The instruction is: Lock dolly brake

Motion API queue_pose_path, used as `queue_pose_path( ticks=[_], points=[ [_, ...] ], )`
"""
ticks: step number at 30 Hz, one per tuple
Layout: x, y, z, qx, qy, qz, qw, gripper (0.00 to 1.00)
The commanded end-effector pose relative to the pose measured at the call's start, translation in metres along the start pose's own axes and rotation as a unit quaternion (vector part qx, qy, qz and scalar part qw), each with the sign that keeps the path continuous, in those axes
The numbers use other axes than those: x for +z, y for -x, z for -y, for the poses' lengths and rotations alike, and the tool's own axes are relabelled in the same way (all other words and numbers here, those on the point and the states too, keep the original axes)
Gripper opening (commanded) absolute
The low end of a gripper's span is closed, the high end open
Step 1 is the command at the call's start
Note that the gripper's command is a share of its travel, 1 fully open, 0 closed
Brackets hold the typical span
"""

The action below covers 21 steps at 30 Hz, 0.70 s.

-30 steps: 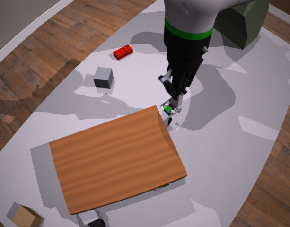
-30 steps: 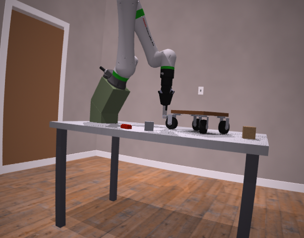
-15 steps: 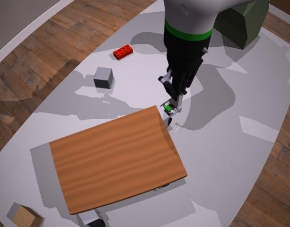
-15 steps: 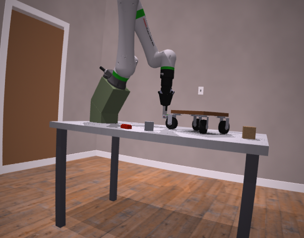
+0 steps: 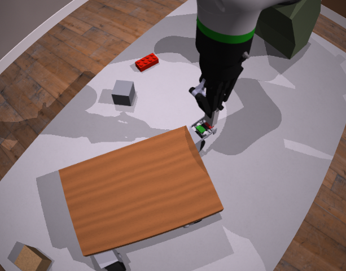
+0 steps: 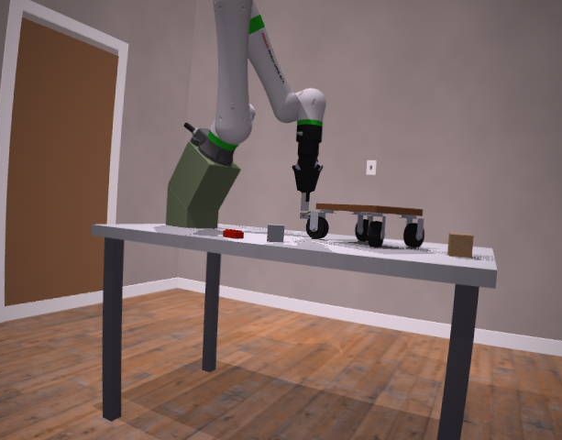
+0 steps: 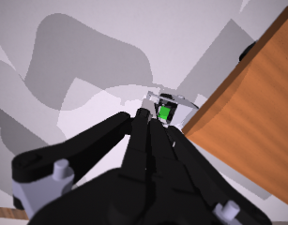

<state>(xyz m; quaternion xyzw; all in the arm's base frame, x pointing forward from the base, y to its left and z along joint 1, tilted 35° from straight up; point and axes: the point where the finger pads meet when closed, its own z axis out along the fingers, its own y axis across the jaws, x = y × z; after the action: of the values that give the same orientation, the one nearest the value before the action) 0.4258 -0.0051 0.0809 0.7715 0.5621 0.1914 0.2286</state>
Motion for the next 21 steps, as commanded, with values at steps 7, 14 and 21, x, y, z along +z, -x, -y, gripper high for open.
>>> queue_pose_path(
  ticks=[7,14,21],
  points=[
    [-0.034,0.0,0.0,0.0,0.0,0.0,1.0,0.0],
    [-0.063,0.0,0.0,0.0,0.0,0.0,1.0,0.0],
    [-0.07,0.0,0.0,0.0,0.0,0.0,1.0,0.0]
  ],
)
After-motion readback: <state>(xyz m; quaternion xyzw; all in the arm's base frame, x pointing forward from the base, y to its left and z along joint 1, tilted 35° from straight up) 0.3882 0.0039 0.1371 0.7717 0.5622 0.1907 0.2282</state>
